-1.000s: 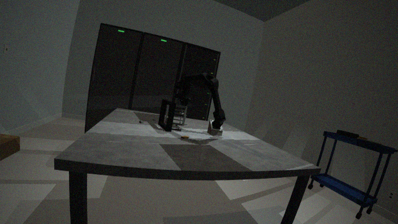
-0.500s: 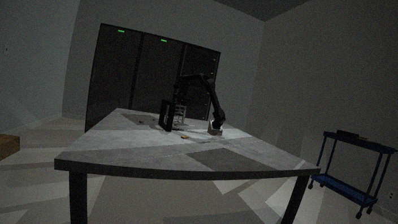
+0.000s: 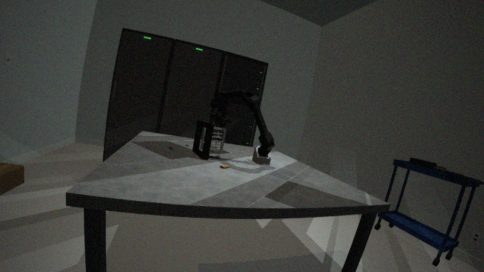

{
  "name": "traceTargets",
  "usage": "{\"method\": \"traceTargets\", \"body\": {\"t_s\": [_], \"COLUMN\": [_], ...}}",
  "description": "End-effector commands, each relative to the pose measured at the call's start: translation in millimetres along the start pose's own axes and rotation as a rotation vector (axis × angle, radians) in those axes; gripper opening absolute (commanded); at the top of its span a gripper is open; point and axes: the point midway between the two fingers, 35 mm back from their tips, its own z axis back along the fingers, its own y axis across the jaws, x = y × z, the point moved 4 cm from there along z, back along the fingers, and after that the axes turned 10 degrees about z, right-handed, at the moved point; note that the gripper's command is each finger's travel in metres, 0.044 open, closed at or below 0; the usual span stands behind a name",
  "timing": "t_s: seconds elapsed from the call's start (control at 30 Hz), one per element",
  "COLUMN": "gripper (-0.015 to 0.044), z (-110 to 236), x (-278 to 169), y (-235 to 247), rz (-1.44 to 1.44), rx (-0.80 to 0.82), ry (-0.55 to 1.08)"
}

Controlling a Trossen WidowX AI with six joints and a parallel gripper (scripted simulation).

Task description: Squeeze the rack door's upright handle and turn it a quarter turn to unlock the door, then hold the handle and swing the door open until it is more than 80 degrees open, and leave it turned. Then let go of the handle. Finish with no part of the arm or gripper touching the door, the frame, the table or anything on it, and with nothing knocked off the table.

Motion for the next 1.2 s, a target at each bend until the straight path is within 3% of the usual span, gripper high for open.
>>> {"method": "traceTargets", "body": {"t_s": [0.0, 0.07, 0.43, 1.17], "gripper": [0.0011, 0.0011, 0.0283, 0.0283], "z": [0, 0, 0, 34], "x": [0, 0, 0, 0], "y": [0, 0, 0, 1], "rz": [0.013, 0.013, 0.013, -0.028], "rx": [0.003, 0.003, 0.003, -0.034], "ry": [0.005, 0.005, 0.005, -0.011]}}
